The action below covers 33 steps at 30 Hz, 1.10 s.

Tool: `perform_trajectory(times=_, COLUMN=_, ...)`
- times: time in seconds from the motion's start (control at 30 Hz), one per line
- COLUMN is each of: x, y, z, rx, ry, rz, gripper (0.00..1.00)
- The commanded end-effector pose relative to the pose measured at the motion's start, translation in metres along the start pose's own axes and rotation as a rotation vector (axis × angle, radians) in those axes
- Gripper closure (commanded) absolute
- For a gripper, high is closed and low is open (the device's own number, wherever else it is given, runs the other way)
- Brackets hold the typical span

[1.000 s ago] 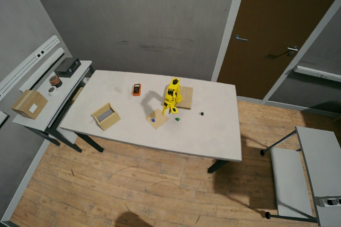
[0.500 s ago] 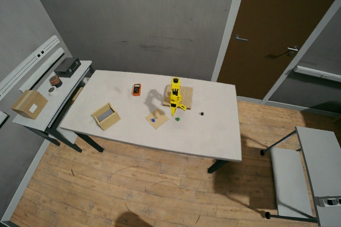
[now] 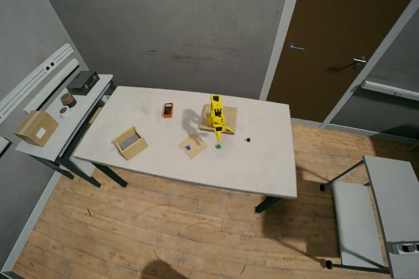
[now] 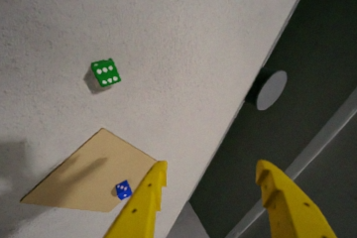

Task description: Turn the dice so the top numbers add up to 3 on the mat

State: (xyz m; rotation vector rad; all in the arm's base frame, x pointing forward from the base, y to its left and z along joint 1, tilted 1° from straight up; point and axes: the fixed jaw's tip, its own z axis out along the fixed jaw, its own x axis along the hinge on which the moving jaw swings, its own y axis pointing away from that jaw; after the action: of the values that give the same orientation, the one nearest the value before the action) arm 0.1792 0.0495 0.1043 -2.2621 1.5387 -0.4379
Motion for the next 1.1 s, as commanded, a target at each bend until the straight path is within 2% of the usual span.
perform_trajectory(times=0.0, x=-0.004, y=0.002, z=0.001, rx=0.016, ry=-0.011, rz=-0.085, gripper=0.72)
perform_trajectory(times=0.37, x=-0.008, y=0.004, z=0.002, rx=0.019, ry=-0.022, rz=-0.176, gripper=0.72)
perform_trajectory(times=0.8, x=-0.009, y=0.005, z=0.002, rx=0.015, ry=-0.024, rz=-0.189, gripper=0.72)
perform_trajectory(times=0.93, x=-0.009, y=0.009, z=0.007, rx=-0.024, ry=-0.03, rz=-0.189, gripper=0.72)
perform_trajectory(times=1.07, x=-0.01, y=0.017, z=0.017, rx=-0.11, ry=-0.043, rz=-0.19, gripper=0.72)
